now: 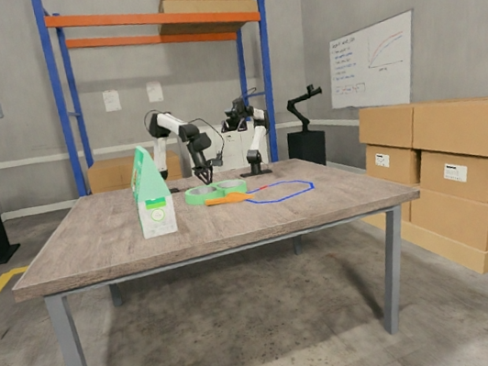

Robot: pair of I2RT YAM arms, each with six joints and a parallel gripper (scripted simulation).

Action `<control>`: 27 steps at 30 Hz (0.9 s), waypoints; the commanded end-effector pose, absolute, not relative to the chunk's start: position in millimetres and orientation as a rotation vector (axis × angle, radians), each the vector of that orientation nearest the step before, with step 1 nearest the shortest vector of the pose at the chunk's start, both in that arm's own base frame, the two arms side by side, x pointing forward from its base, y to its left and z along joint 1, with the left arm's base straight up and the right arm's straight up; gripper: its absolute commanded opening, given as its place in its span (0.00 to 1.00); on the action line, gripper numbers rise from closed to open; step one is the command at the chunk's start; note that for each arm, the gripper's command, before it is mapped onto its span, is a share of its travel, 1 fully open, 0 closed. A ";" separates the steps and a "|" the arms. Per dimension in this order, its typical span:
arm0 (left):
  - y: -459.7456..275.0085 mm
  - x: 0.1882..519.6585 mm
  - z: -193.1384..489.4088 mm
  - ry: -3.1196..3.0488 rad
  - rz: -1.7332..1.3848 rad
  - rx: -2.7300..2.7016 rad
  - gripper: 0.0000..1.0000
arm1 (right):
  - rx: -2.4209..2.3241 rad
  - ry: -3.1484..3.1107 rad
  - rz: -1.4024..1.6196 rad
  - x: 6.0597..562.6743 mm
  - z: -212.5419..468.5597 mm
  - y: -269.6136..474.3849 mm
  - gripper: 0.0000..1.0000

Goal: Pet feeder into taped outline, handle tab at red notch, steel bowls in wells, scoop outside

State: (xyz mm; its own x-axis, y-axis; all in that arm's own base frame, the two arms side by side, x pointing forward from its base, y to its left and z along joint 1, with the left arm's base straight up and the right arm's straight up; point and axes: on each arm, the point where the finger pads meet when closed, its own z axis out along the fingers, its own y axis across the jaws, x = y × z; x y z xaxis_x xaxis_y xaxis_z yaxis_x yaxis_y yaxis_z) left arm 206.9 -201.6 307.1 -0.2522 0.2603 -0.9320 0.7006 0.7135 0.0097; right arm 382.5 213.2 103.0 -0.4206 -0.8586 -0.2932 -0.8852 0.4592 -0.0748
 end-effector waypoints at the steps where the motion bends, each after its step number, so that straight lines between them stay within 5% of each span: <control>1: -202.9 206.9 312.8 1.810 -0.518 0.738 1.00 | -1.840 2.261 0.202 383.4 93.4 216.3 0.48; 27: -196.3 206.8 293.7 1.882 -0.481 0.733 1.00 | -2.178 2.012 0.298 398.3 35.2 220.7 0.48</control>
